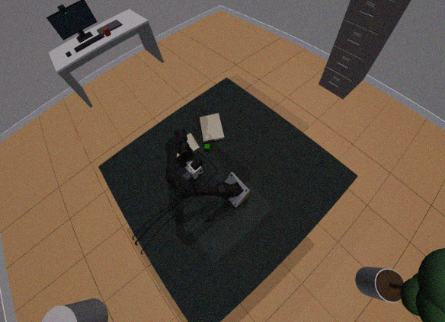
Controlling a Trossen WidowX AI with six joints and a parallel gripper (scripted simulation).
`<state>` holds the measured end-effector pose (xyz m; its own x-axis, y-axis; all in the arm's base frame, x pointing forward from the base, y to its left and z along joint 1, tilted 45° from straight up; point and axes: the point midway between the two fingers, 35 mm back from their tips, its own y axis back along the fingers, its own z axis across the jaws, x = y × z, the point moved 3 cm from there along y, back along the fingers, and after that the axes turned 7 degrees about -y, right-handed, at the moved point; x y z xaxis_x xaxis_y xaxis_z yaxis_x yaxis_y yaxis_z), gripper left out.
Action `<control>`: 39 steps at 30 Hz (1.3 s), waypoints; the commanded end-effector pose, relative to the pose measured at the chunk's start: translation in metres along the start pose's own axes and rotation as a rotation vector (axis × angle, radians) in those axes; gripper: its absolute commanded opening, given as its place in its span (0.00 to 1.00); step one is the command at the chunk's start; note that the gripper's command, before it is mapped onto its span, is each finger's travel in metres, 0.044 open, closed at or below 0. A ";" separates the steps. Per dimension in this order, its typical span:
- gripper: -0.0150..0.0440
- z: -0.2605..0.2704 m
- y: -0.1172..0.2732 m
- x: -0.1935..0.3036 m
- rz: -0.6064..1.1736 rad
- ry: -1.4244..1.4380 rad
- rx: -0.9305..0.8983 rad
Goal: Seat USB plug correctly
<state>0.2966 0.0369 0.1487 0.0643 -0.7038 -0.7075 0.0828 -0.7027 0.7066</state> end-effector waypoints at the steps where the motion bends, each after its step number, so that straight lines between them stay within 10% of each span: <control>1: 1.00 0.001 -0.005 0.000 0.000 -0.002 -0.004; 24: 1.00 0.001 -0.024 0.000 -0.001 -0.001 -0.004; 39: 0.33 0.001 -0.023 0.000 0.003 0.001 -0.003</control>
<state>0.2942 0.0526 0.1325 0.0649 -0.7055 -0.7057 0.0851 -0.7007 0.7084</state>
